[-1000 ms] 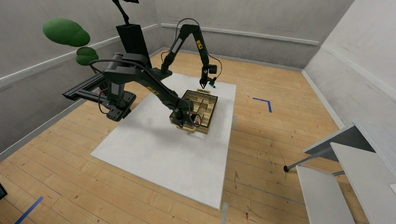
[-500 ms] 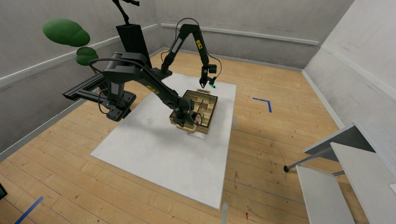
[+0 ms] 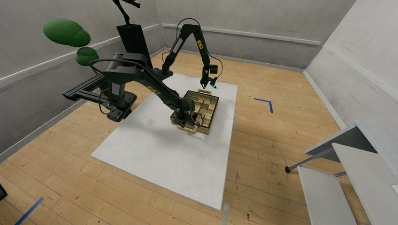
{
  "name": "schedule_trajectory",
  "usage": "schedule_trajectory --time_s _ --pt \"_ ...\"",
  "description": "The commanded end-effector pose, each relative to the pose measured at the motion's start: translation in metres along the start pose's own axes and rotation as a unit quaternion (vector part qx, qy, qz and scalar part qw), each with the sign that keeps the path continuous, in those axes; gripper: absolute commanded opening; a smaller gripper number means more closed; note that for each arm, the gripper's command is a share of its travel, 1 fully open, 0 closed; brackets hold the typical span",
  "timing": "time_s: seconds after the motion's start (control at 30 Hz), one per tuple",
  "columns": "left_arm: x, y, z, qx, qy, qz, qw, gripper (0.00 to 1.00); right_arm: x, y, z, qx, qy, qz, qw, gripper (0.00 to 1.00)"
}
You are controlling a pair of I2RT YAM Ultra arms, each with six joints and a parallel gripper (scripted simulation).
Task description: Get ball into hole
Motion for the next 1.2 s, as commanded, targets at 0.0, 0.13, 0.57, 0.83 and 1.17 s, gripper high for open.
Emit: schedule_trajectory --time_s 0.0,0.13,0.57,0.83,1.17 --pt "0.001 -0.004 -0.004 -0.008 -0.002 -0.003 1.000 0.36 0.003 -0.006 -0.008 -0.015 0.000 -0.005 1.000 0.36" --pt "-0.005 0.013 0.004 0.002 0.007 0.005 1.000 0.36 0.005 -0.010 -0.013 -0.025 -0.002 -0.009 1.000 0.36" --pt "-0.002 0.022 -0.010 -0.020 0.007 -0.001 1.000 0.36 0.005 -0.010 -0.013 -0.025 -0.002 -0.009 1.000 0.36" --pt "0.003 0.037 -0.016 -0.024 0.002 -0.001 1.000 0.36 0.005 -0.010 -0.013 -0.025 -0.002 -0.009 1.000 0.36" --pt "0.007 0.038 -0.023 -0.039 -0.001 -0.005 0.999 0.36 0.005 -0.010 -0.013 -0.025 -0.002 -0.009 1.000 0.36"
Point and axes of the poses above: on each arm, the point where the finger pads meet when closed, its own y axis out along the fingers, its own x axis across the jaws, z = x × y, the point moved 5 cm from there along -y, back along the fingers, and after that the axes turned 1 degree about -y, right-handed, at the moved point
